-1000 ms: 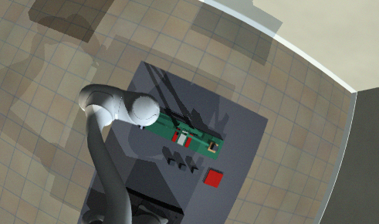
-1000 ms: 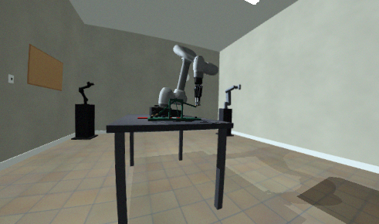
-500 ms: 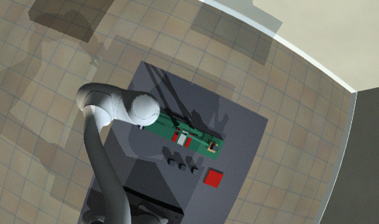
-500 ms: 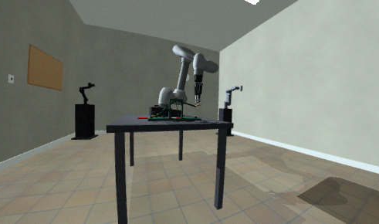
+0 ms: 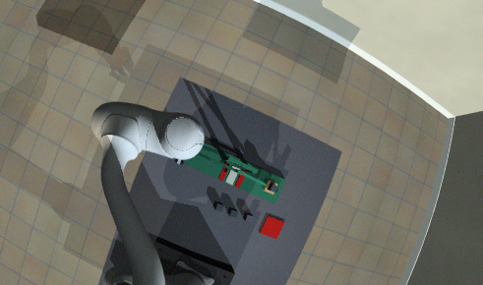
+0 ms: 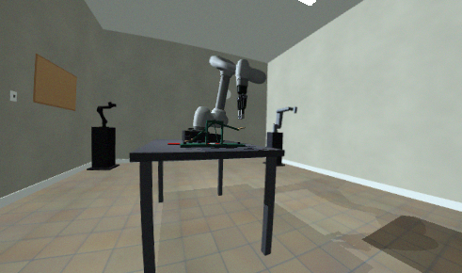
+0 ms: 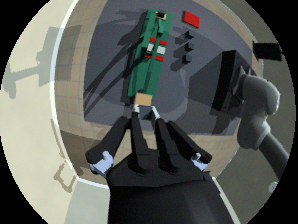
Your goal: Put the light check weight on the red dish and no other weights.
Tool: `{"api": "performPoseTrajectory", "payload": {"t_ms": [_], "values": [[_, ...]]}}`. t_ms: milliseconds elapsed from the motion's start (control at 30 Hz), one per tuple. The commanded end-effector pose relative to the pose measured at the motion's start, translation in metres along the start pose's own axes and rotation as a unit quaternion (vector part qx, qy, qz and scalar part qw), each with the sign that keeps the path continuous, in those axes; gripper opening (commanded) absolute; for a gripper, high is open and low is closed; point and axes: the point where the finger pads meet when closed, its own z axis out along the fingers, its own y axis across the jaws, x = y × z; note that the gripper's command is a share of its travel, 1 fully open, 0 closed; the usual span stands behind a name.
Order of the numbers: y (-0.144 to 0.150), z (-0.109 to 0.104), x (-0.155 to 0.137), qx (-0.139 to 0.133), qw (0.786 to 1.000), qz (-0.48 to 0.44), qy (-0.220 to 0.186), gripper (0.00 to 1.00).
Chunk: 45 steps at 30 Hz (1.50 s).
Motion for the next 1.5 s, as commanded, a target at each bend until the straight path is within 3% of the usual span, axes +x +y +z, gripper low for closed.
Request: {"api": "performPoseTrajectory", "payload": {"t_ms": [0, 467, 867, 1167, 1467], "values": [[0.0, 0.0, 0.0, 0.0, 1.0, 0.0, 0.0, 0.24], [0.007, 0.0, 0.0, 0.0, 1.0, 0.028, 0.0, 0.24], [0.133, 0.0, -0.008, 0.0, 1.0, 0.028, 0.0, 0.24], [0.169, 0.0, -0.01, 0.0, 1.0, 0.028, 0.0, 0.24], [0.165, 0.003, 0.0, 0.0, 1.0, 0.028, 0.0, 0.24]]}}
